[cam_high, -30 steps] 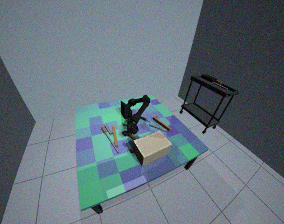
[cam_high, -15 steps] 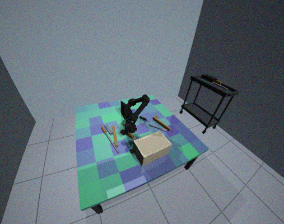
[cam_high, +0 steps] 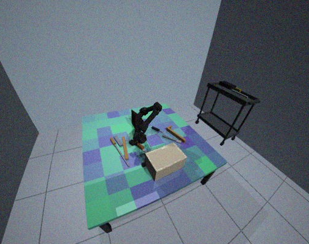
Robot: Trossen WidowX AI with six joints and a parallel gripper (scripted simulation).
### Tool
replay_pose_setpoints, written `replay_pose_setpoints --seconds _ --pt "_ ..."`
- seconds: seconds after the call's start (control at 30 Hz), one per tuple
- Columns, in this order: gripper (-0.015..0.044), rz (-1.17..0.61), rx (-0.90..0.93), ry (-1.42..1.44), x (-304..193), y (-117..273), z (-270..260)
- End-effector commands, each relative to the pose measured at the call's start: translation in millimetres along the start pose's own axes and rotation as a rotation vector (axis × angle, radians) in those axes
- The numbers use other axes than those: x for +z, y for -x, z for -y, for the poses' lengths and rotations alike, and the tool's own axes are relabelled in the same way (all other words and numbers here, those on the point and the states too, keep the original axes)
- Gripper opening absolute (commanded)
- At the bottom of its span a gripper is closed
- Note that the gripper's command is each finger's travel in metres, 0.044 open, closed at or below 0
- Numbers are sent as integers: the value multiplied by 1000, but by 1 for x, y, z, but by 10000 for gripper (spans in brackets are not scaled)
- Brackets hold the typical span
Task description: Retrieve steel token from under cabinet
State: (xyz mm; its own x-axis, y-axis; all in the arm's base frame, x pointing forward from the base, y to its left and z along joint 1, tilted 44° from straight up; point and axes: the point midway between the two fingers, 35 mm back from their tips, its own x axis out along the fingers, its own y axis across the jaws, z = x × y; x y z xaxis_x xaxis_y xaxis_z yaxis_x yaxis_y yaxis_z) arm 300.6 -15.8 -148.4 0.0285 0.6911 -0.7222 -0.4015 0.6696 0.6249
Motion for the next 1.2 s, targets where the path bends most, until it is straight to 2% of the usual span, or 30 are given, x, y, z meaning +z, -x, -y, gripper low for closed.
replay_pose_setpoints --seconds 0.0,0.8,1.17 --pt "0 -1 3 0 -9 -1 0" --pt "0 -3 2 -1 -57 -1 3" --pt "0 -3 0 44 -52 1 3"
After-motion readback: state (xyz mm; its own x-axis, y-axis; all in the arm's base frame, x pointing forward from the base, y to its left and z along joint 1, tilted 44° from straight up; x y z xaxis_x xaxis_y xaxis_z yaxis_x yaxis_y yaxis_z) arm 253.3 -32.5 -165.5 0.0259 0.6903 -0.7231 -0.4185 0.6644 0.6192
